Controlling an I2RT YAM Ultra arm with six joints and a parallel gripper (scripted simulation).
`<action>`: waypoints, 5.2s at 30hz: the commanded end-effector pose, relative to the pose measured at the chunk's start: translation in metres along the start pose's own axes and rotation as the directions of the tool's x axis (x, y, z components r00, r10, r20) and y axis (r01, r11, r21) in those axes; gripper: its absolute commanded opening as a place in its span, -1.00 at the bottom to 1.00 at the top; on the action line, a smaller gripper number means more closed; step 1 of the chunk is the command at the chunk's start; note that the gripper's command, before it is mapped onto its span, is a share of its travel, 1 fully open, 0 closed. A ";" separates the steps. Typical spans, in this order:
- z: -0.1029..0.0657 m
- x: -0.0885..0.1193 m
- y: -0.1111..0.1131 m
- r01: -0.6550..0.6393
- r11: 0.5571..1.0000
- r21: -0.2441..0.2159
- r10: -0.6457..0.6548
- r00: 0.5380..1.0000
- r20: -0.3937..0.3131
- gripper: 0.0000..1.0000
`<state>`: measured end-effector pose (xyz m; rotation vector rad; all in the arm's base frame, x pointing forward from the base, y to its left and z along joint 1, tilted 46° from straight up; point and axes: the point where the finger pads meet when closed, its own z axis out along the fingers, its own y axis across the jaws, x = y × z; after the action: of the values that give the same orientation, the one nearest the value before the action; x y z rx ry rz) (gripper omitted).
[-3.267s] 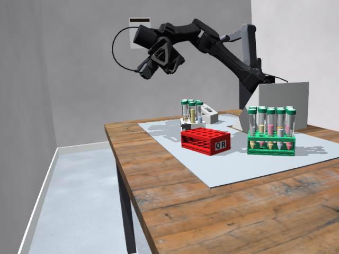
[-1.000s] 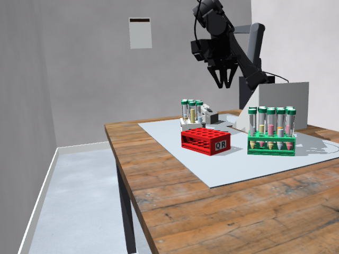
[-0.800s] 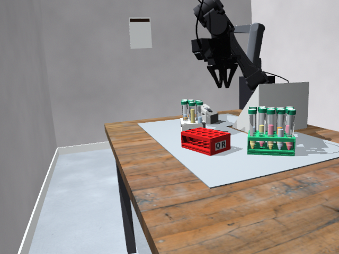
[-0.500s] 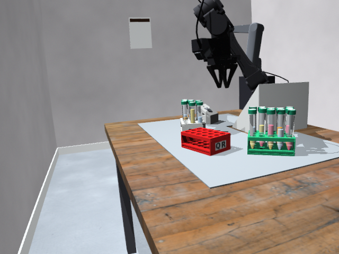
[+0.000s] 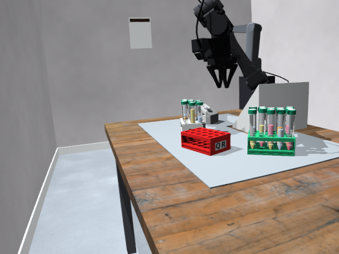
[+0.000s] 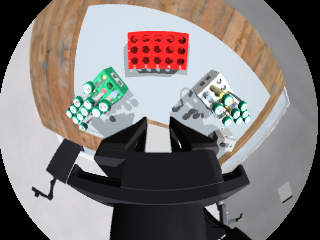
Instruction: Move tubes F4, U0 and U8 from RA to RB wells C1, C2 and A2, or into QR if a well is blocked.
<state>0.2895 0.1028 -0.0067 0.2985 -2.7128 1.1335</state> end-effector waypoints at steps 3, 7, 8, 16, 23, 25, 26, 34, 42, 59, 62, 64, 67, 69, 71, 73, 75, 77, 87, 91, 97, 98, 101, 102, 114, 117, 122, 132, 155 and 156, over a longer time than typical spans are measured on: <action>-0.018 -0.008 0.001 -0.003 1.000 -0.009 0.004 0.997 0.075 -0.40; -0.018 -0.008 0.001 -0.003 1.000 -0.009 0.004 0.997 0.075 -0.40; -0.018 -0.008 0.001 -0.003 1.000 -0.009 0.004 0.997 0.075 -0.40; -0.021 -0.005 0.000 0.077 0.997 0.007 -0.077 0.995 0.058 -0.40; -0.021 -0.005 0.000 0.125 0.992 0.010 -0.125 0.990 0.057 -0.40; -0.021 -0.005 0.000 0.125 0.992 0.010 -0.125 0.990 0.057 -0.40; -0.021 -0.005 0.000 0.125 0.992 0.010 -0.125 0.990 0.057 -0.40; -0.021 -0.005 0.000 0.125 0.992 0.009 -0.125 0.990 0.057 -0.40; -0.021 -0.005 0.000 0.123 0.992 0.009 -0.123 0.991 0.057 -0.40; -0.012 0.010 -0.047 0.131 0.991 0.018 -0.131 0.991 0.015 -0.40; -0.016 0.007 -0.053 0.121 0.993 0.012 -0.121 0.992 0.030 -0.40; -0.012 0.013 -0.063 0.131 0.991 0.018 -0.132 0.991 0.015 -0.40; -0.013 0.017 -0.079 0.132 0.991 0.018 -0.132 0.991 0.014 -0.40; -0.013 0.019 -0.090 0.132 0.991 0.018 -0.132 0.991 0.014 -0.40; -0.015 0.019 -0.101 0.126 0.992 0.016 -0.126 0.992 0.022 -0.40; -0.017 0.019 -0.112 0.121 0.993 0.014 -0.121 0.992 0.028 -0.40; -0.016 0.021 -0.121 0.123 0.992 0.015 -0.124 0.992 0.024 -0.40; -0.016 0.023 -0.126 0.124 0.992 0.015 -0.125 0.992 0.023 -0.40; -0.015 0.025 -0.131 0.139 0.990 0.022 -0.139 0.990 0.034 -0.40; -0.011 0.019 -0.122 0.141 0.990 0.024 -0.142 0.990 0.025 -0.40; -0.014 0.022 -0.125 0.122 0.992 0.017 -0.123 0.991 0.045 -0.40; -0.012 0.021 -0.125 0.128 0.992 0.019 -0.129 0.991 0.046 -0.40; -0.006 0.020 -0.123 0.132 0.991 0.020 -0.132 0.990 0.043 -0.40; -0.003 0.020 -0.122 0.132 0.991 0.020 -0.133 0.990 0.042 -0.40; 0.022 0.015 -0.117 0.146 0.989 0.023 -0.146 0.989 0.016 -0.40; 0.030 0.015 -0.121 0.134 0.991 0.018 -0.134 0.991 0.011 -0.40; 0.035 0.014 -0.117 0.143 0.989 0.023 -0.144 0.989 0.021 -0.40; 0.036 0.003 -0.119 0.123 0.992 0.020 -0.124 0.991 0.052 -0.40; 0.047 0.016 -0.125 0.120 0.993 0.017 -0.120 0.992 0.036 -0.40; 0.048 0.016 -0.126 0.118 0.993 0.016 -0.119 0.992 0.034 -0.40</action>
<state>0.2997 -0.0179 0.0453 0.4732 -2.6464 1.1048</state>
